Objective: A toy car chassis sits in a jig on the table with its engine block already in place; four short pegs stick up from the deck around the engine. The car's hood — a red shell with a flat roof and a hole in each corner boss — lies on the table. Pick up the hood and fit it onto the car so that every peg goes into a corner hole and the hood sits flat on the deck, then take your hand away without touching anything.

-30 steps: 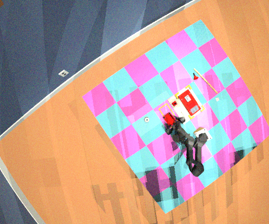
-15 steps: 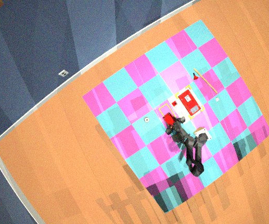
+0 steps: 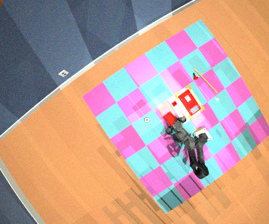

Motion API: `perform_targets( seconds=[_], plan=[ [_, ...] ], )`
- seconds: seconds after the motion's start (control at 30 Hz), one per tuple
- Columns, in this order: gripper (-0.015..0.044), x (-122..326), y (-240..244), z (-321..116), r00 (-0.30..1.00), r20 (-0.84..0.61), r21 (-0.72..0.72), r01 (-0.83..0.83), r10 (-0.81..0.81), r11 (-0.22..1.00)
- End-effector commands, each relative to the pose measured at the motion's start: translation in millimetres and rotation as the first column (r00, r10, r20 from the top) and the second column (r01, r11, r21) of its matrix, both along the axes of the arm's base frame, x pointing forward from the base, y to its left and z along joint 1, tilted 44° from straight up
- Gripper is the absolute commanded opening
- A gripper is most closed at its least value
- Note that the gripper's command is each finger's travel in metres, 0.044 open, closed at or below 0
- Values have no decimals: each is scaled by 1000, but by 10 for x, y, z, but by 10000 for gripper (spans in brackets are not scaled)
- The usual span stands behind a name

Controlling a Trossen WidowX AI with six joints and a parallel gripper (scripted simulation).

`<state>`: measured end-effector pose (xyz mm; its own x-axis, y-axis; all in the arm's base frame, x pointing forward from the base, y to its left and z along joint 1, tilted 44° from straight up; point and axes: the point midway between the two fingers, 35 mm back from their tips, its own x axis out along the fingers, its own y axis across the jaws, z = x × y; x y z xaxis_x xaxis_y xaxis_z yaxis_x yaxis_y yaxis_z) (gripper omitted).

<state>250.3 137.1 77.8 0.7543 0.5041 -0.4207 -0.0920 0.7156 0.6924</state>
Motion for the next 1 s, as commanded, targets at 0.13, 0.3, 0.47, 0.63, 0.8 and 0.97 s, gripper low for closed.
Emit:
perform_targets(
  seconds=[0.13,0.3,0.47,0.63,0.8,0.97],
  plan=[
    [0,33,-159,202,1000,15,0,0,0,1000],
    [0,18,-257,305,1000,17,1,1,-1,1000],
    [0,-4,-325,376,1000,19,2,1,-1,1000],
    [0,-4,-325,376,1000,19,2,1,-1,1000],
    [0,-7,-319,352,999,47,-42,-21,23,999],
    [0,-8,-317,343,990,110,-149,-70,87,986]
  ],
)
